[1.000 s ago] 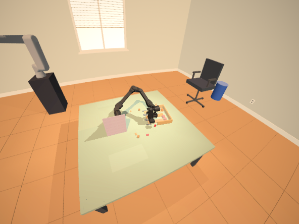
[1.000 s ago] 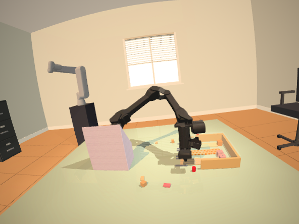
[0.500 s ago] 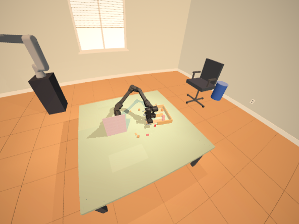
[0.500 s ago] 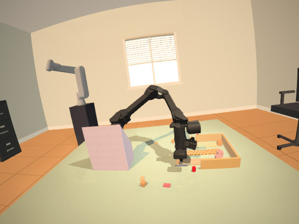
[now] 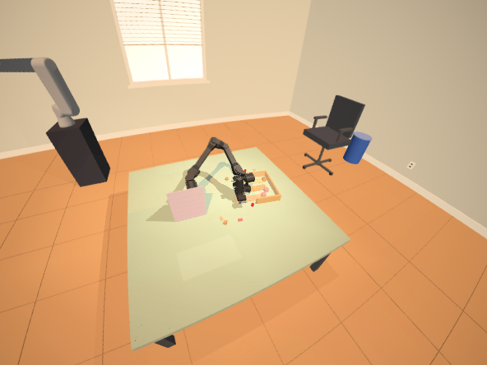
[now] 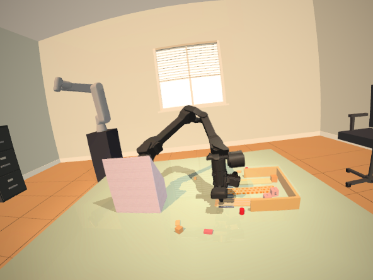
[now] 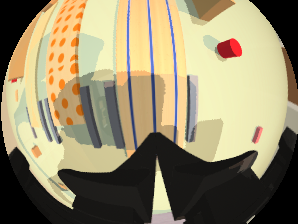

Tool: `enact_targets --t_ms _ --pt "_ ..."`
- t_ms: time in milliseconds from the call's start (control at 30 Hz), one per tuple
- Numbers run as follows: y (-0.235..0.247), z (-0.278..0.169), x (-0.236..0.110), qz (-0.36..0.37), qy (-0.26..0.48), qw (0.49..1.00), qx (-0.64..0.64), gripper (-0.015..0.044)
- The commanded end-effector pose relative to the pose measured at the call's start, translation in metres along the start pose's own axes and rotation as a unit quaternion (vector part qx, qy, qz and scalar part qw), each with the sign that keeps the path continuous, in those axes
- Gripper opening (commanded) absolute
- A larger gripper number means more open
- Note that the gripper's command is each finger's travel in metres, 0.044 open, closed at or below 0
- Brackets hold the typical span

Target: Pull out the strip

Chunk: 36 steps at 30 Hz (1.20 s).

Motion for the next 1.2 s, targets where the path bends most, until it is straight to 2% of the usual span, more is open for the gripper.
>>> enact_targets --t_ms 0,1167 --pt "0.001 -0.013 0.004 0.001 0.010 1.000 0.006 0.0000" --pt "0.002 -0.064 0.003 0.001 0.011 1.000 0.007 0.0000"
Point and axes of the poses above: the point midway between the two fingers, 35 mm back from their tips, its own x axis out along the fingers, its own y axis across the jaws, z = x × y, the point moved 9 cm from there along -x, back along the fingers, and after that the axes turned 3 degrees about -x, right-handed, at the moved point
